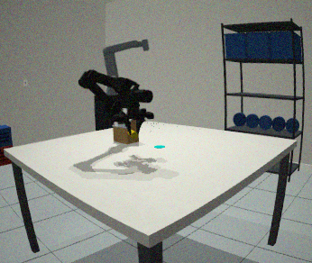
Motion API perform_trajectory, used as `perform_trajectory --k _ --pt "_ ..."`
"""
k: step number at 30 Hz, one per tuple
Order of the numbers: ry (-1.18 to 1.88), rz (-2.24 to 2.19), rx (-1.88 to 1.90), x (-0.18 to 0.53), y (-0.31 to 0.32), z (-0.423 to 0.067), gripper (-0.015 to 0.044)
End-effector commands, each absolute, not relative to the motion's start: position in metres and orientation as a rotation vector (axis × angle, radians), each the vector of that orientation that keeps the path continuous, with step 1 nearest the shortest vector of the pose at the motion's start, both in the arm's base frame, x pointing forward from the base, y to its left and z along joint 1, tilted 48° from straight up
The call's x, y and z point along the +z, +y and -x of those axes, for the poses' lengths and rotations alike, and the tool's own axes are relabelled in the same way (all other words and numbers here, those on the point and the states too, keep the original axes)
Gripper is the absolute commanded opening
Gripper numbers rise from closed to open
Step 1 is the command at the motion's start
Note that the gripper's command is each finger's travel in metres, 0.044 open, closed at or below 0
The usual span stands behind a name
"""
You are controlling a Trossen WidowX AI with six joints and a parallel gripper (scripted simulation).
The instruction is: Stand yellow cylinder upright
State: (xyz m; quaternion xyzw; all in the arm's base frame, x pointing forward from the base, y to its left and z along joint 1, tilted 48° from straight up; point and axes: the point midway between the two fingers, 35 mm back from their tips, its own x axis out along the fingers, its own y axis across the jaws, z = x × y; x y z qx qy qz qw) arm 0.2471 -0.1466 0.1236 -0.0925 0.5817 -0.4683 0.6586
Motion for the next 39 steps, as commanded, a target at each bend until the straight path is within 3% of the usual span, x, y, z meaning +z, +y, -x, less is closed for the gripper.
perform_trajectory --k 1,39 --pt "1.3 0.21 -1.066 0.139 -0.135 -0.247 0.0105" --pt "1.638 0.728 -0.519 0.082 -0.06 -0.27 0.0105"
